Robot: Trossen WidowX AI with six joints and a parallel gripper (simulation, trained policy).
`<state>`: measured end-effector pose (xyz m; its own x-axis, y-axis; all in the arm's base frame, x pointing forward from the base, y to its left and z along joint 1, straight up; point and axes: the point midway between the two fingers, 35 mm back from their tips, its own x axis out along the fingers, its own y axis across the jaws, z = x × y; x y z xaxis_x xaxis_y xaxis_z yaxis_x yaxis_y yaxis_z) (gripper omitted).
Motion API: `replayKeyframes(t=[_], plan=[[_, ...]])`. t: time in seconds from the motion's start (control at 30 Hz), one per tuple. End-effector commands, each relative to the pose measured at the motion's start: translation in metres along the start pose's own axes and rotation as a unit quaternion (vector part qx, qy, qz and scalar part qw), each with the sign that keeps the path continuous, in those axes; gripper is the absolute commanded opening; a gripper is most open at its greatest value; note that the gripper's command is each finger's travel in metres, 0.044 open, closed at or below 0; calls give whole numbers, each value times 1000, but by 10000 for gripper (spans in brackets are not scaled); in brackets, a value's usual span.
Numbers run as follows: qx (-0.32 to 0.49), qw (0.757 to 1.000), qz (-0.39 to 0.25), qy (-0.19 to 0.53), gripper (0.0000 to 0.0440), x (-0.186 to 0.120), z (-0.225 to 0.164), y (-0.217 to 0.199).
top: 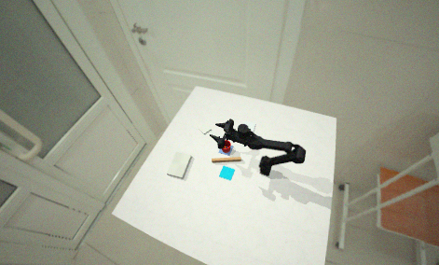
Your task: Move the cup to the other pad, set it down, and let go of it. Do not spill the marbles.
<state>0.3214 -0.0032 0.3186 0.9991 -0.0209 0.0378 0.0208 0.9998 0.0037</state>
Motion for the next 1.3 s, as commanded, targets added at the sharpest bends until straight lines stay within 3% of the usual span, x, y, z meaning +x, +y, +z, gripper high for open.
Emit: replayKeyframes(t=[0.0,0.33,0.4,1.27], plan=[[2,1000,0,3,374,0,-1,0],[25,998,7,57,111,4,-14,11],[30,997,10,71,78,5,-18,14],[92,960,32,264,79,19,-48,54]])
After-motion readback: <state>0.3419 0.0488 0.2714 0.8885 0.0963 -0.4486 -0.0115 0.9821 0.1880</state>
